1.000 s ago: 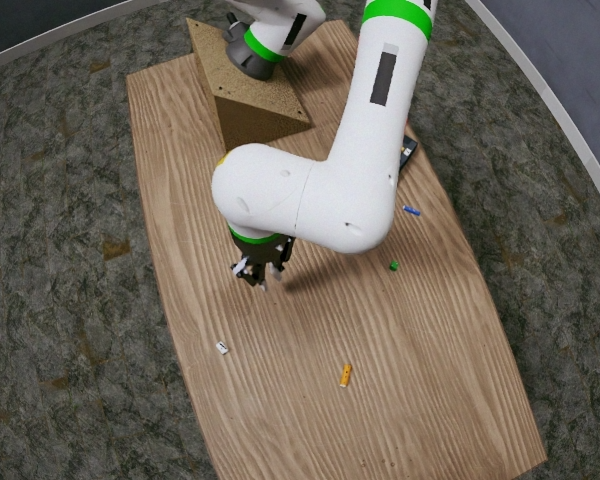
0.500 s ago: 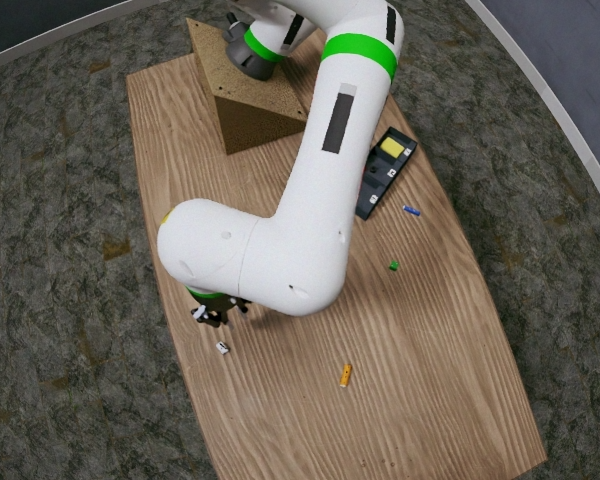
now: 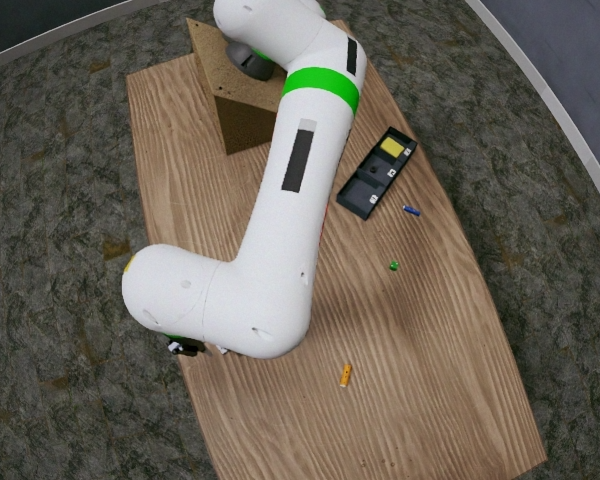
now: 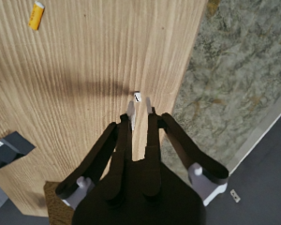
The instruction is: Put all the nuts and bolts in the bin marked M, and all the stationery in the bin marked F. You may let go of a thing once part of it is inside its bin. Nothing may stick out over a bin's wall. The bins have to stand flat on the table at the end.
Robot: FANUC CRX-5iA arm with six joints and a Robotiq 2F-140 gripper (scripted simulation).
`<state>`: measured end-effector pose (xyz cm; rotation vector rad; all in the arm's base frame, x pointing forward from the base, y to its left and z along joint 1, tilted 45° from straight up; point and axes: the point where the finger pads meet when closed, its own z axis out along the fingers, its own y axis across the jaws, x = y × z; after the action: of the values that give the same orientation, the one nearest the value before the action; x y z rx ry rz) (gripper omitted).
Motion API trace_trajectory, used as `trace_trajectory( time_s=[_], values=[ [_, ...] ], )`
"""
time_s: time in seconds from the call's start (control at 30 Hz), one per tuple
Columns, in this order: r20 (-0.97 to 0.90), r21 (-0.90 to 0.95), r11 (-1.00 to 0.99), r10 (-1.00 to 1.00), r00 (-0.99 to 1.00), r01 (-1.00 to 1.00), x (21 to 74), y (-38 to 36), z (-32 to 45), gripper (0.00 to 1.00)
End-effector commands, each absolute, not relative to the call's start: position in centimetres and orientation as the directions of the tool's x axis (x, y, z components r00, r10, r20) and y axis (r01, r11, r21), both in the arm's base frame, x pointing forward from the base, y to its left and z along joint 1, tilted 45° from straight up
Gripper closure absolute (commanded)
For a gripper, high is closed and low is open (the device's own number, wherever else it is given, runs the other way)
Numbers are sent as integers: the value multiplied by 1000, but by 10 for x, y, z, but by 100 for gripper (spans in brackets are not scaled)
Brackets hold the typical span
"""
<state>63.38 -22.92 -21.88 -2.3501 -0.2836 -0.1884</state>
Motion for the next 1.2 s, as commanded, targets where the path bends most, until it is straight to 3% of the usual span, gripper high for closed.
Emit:
trace_trajectory(
  time_s=[0.0,1.17],
  values=[
    [216,-674,-692,150,965,258,634,-228,-218,74],
    [216,-674,-692,150,965,258,631,-195,-241,74]
  ],
)
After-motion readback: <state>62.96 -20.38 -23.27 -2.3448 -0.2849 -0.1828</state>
